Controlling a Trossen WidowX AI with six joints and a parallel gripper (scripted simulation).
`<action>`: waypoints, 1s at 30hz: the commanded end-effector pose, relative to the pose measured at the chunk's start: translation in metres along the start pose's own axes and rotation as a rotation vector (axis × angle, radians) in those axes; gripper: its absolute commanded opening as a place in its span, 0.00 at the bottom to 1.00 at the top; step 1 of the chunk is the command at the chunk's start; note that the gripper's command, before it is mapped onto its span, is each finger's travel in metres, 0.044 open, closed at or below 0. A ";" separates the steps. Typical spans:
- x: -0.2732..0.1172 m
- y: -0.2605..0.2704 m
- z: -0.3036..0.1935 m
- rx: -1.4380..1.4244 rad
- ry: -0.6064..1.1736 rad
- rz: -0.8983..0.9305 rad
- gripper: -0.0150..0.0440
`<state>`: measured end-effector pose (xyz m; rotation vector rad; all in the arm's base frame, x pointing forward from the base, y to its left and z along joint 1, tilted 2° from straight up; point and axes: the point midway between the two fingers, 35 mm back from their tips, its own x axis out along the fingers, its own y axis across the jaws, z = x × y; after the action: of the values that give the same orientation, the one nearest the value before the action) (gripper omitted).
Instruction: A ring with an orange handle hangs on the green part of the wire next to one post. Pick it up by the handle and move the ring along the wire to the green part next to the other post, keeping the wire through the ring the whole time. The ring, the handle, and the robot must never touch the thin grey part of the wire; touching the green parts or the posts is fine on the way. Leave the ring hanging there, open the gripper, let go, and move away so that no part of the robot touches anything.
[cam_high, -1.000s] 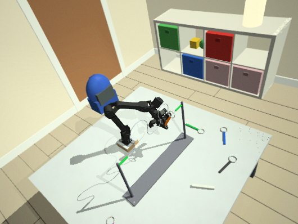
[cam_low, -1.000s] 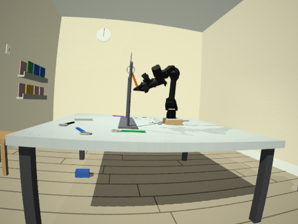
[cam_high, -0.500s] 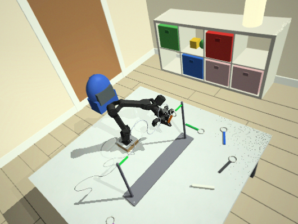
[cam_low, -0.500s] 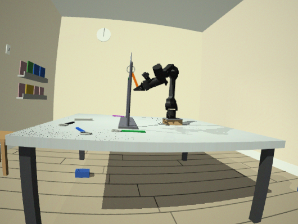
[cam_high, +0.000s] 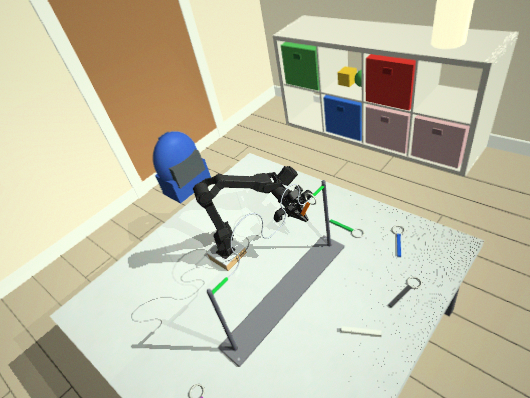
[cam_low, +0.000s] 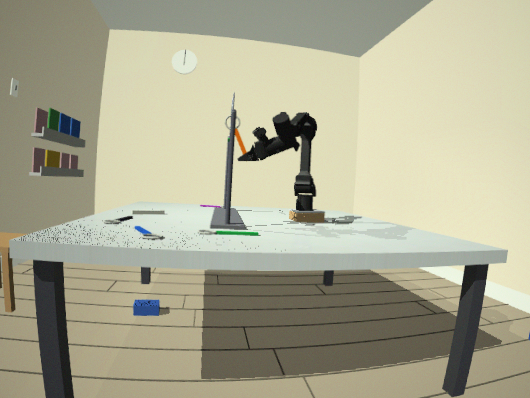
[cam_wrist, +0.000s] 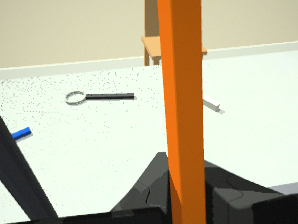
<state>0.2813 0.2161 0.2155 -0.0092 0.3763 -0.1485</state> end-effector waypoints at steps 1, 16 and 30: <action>-0.001 0.006 0.002 0.011 -0.004 0.001 0.00; -0.003 0.021 0.002 0.013 -0.005 0.002 0.00; -0.002 0.029 -0.002 0.014 -0.006 0.003 0.00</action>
<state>0.2819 0.2440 0.2151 -0.0029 0.3759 -0.1440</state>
